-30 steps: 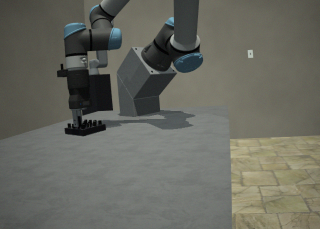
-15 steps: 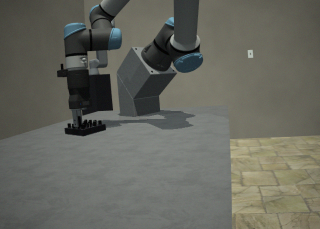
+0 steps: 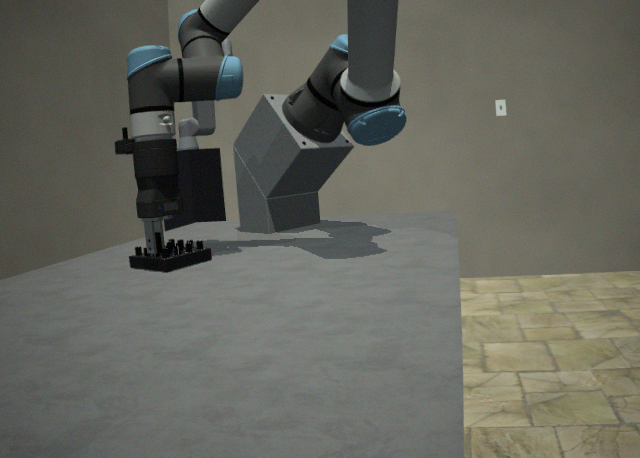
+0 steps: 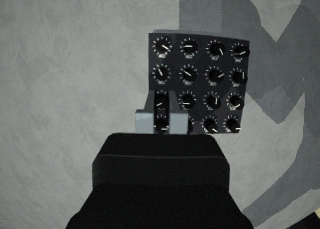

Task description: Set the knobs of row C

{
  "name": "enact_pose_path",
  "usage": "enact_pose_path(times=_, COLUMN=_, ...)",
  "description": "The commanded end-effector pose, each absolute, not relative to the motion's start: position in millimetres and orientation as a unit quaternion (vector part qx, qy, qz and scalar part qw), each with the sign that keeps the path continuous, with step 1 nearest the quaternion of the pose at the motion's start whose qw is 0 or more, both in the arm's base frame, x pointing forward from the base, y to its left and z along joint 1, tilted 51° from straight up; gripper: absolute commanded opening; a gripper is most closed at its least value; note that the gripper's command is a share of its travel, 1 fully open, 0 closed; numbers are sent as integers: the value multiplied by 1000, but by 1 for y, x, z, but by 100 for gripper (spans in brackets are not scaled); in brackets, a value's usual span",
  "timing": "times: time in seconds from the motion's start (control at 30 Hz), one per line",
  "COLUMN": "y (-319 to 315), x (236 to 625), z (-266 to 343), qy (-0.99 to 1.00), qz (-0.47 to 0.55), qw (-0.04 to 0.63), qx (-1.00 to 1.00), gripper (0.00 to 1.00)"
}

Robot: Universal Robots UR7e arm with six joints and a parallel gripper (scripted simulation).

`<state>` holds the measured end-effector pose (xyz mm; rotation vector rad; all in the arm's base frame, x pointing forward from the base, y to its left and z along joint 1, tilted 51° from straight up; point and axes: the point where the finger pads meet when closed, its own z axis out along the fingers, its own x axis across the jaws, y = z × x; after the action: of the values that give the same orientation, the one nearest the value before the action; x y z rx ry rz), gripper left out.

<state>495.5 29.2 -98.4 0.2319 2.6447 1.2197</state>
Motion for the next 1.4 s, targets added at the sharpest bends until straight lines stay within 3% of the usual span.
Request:
enact_pose_path(times=0.0, y=29, x=497, z=-98, qy=898, qz=417, qw=101, qx=99, gripper=30)
enact_pose_path(times=1.37, y=29, x=497, z=-99, qy=832, qz=428, qw=-23, qx=353, gripper=30)
